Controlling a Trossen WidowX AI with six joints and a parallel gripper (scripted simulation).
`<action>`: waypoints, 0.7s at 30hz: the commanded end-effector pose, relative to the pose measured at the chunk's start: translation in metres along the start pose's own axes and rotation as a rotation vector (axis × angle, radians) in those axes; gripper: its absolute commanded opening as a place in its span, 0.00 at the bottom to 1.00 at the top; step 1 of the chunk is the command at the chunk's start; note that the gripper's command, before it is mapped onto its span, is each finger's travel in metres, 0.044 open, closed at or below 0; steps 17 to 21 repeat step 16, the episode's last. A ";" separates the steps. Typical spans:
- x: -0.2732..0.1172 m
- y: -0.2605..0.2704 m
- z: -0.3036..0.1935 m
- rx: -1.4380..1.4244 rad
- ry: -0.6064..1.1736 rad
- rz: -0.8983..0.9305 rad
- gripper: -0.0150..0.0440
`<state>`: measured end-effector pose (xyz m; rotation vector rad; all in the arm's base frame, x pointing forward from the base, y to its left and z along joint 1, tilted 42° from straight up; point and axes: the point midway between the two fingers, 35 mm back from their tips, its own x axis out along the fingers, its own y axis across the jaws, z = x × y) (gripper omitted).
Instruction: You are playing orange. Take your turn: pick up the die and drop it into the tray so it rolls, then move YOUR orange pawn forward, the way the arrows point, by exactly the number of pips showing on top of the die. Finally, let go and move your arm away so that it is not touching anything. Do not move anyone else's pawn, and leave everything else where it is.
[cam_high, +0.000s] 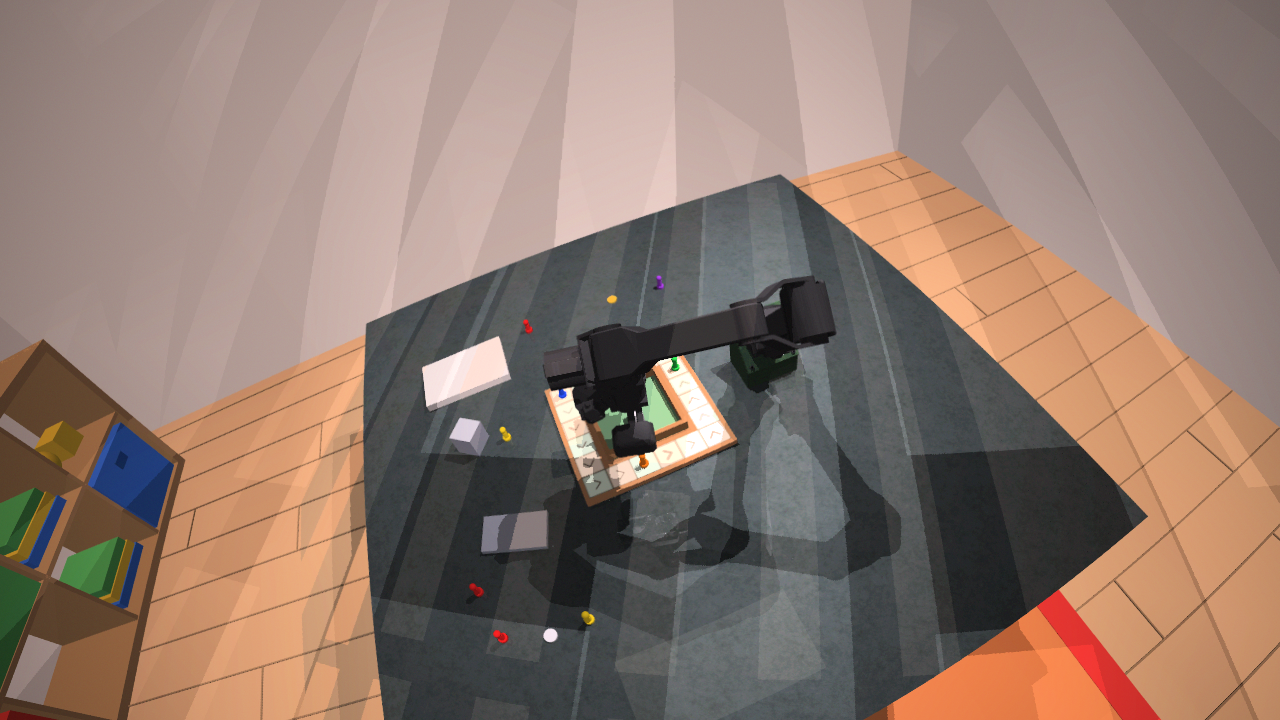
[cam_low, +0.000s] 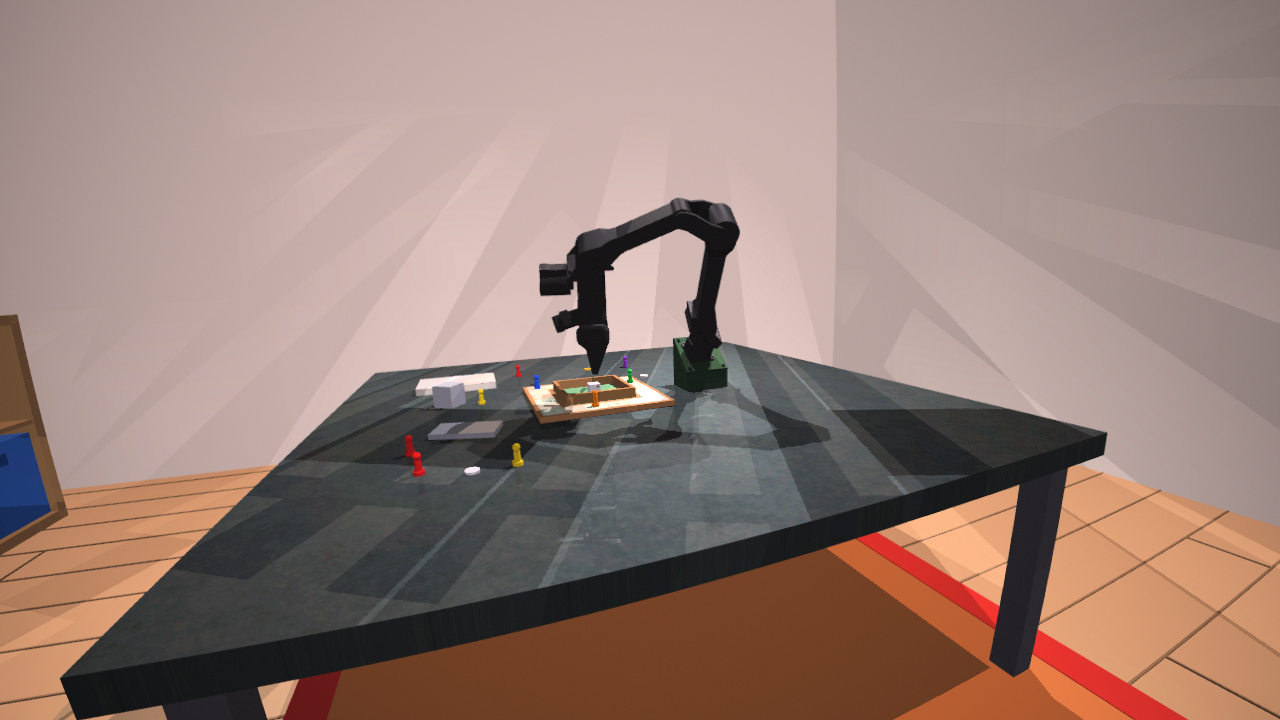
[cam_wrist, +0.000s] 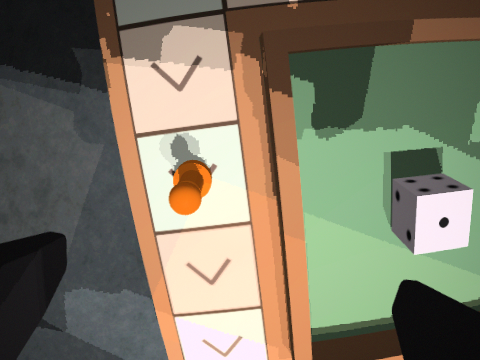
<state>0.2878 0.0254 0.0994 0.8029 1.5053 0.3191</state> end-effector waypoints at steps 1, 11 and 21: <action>-0.024 -0.043 -0.012 -0.039 -0.013 -0.030 1.00; -0.068 -0.124 -0.090 -0.245 0.011 0.008 1.00; -0.061 -0.113 -0.067 -0.195 0.005 -0.014 1.00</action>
